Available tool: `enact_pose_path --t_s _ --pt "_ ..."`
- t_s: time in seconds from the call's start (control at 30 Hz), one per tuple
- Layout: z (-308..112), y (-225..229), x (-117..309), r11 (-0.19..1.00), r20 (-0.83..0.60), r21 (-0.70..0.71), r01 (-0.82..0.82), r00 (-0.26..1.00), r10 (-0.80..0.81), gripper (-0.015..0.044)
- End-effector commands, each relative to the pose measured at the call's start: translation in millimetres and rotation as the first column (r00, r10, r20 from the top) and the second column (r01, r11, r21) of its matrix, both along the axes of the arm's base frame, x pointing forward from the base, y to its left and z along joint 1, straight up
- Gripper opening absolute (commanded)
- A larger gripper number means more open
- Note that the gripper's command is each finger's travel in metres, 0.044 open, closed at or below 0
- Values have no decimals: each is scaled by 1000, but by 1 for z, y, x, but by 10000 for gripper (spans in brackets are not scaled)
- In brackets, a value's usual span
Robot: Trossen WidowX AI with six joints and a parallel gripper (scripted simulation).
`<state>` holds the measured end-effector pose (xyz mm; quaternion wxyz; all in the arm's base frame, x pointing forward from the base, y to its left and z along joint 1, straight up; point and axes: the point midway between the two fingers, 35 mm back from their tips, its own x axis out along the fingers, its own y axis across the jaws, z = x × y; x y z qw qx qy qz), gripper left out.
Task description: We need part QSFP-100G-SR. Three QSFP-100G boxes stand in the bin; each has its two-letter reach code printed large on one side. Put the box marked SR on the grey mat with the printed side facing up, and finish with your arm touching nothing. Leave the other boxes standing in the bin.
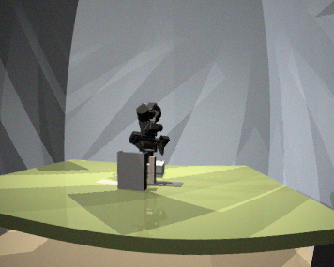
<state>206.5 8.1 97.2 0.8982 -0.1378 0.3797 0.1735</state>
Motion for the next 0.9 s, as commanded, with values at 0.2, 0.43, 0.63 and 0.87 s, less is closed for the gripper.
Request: enact_pose_path --t_s 0.2,0.43,0.63,0.87 --pt "-3 1 0 994 -6 -43 97 995 -97 440" --pt "-2 2 0 983 13 -66 171 985 -170 440" --pt "1 3 1 969 43 -76 235 972 -232 440" --pt "6 4 1 948 91 -71 310 949 -303 440"
